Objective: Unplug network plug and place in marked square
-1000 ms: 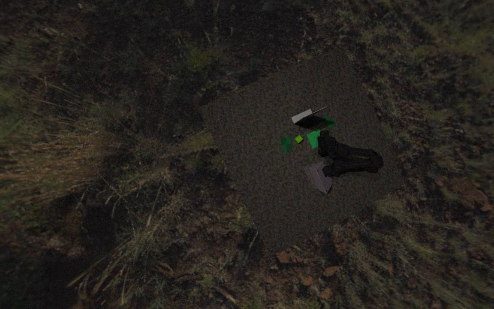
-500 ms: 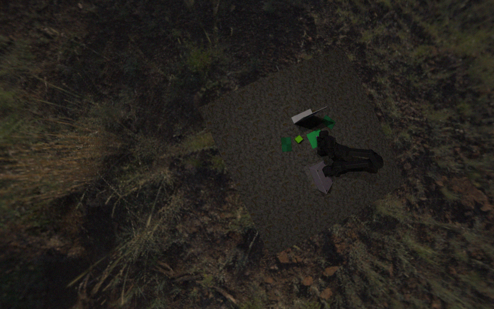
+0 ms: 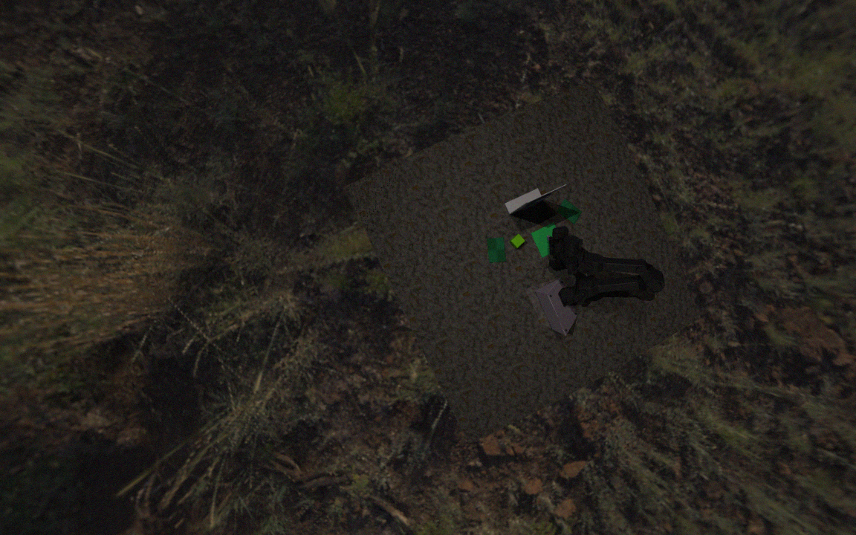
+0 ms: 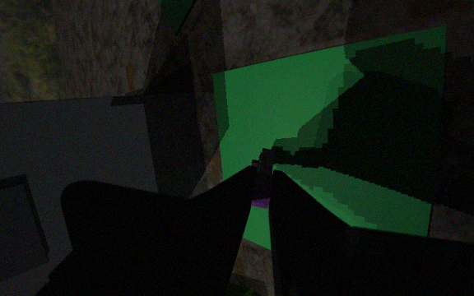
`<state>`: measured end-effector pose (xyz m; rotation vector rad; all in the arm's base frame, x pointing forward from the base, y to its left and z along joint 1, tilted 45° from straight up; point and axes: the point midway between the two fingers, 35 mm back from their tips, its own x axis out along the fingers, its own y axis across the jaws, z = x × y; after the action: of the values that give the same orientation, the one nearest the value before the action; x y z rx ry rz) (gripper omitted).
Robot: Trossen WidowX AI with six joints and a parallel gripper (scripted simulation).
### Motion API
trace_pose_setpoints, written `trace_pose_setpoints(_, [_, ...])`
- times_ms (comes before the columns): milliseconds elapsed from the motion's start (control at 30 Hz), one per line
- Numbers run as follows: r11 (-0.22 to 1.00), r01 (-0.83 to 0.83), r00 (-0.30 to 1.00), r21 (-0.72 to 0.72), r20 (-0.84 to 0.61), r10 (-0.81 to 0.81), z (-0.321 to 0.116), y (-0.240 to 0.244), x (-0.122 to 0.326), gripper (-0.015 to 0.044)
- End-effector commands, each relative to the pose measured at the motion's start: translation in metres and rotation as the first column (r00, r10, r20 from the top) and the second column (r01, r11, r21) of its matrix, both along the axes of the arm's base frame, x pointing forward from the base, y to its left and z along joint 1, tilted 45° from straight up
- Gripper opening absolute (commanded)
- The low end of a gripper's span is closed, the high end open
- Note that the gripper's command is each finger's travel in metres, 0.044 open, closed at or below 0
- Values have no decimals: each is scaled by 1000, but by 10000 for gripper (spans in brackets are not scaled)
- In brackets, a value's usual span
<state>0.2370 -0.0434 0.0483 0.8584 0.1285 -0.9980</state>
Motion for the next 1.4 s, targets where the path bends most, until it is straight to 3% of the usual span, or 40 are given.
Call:
trace_pose_setpoints(0, [1000, -4, 1000, -3, -9, 4, -2, -1, 0, 0])
trace_pose_setpoints(500, [1000, -1, 1000, 0, 1, 1, -1, -3, 1, 0])
trace_pose_setpoints(700, [1000, -1, 1000, 0, 1, 1, -1, -3, 1, 156])
trace_pose_setpoints(1367, [1000, 0, 1000, 6, -7, 0, 2, 6, -5, 156])
